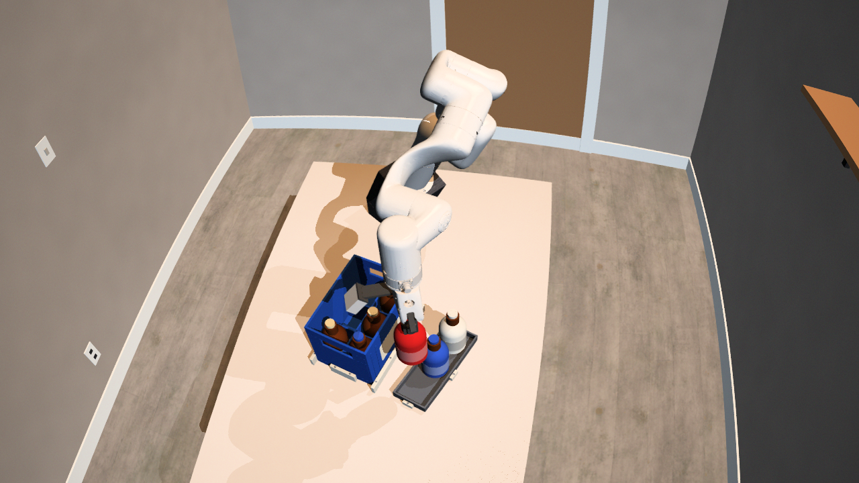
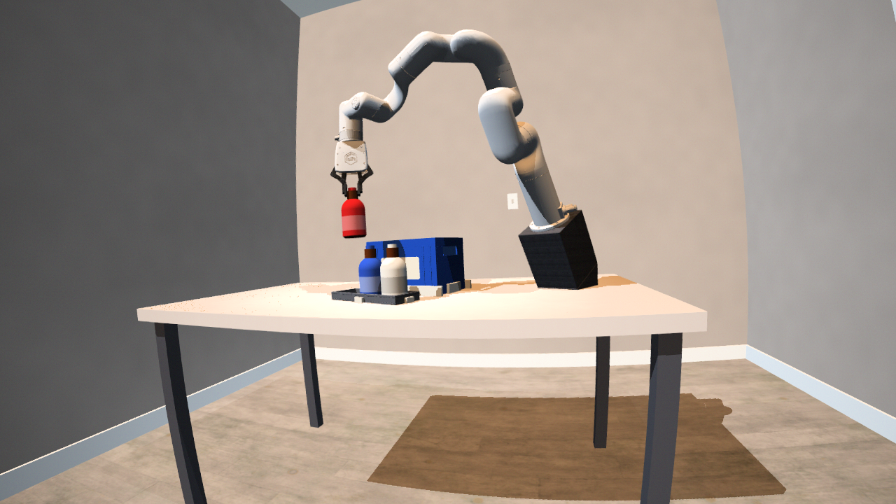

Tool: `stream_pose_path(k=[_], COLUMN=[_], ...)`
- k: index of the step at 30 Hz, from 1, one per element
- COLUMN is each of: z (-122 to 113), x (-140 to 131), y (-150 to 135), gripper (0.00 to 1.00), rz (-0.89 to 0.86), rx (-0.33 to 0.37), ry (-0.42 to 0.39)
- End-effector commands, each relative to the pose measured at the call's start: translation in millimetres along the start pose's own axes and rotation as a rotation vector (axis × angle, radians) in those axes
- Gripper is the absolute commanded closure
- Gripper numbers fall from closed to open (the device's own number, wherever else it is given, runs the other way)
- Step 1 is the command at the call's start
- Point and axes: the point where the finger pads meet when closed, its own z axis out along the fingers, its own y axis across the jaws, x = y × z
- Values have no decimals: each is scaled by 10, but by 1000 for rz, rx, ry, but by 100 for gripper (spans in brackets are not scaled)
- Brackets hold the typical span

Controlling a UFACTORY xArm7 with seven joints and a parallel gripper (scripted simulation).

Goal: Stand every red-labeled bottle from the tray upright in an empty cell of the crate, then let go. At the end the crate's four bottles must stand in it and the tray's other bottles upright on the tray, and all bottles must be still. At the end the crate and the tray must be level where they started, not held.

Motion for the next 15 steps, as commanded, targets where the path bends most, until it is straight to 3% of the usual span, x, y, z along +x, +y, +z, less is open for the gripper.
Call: stream_pose_path(k=[1,15], z=[-23,-23], x=[21,52], y=[32,149], gripper=[100,100], rz=[0,0], rx=[5,5], ry=[3,3])
